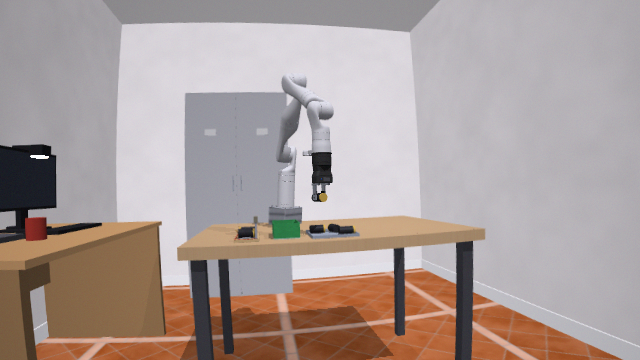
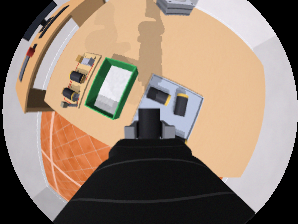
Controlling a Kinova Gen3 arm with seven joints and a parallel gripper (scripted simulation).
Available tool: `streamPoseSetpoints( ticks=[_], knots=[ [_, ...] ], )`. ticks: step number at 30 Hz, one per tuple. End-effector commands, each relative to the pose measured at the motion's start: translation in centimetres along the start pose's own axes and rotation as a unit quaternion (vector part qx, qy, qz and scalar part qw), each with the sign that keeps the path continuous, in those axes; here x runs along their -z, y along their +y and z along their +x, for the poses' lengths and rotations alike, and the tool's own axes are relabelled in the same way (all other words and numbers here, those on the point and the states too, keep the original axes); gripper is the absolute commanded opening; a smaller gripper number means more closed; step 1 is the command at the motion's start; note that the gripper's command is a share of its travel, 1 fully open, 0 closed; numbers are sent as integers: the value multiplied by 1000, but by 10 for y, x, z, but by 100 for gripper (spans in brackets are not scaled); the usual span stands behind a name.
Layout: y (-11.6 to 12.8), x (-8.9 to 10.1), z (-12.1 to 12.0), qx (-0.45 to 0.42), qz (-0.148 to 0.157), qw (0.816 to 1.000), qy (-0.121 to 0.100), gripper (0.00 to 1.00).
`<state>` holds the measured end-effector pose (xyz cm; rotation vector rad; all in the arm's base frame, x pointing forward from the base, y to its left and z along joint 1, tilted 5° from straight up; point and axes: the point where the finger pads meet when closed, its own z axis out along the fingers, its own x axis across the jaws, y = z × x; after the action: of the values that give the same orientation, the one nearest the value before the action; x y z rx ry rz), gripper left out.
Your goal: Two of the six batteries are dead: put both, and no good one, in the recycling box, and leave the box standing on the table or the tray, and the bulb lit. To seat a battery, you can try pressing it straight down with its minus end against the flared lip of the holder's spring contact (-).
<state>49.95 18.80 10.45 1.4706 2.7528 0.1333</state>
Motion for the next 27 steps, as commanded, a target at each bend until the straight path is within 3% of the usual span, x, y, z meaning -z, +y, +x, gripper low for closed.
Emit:
streamPoseSetpoints(
  ticks=[1,12,27],
  knots=[
    [0,1,-1,18,-1,1000,0,57],
    [0,1,-1,114,-1,993,0,57],
    [0,1,-1,259,-1,966,0,57]
  ],
)
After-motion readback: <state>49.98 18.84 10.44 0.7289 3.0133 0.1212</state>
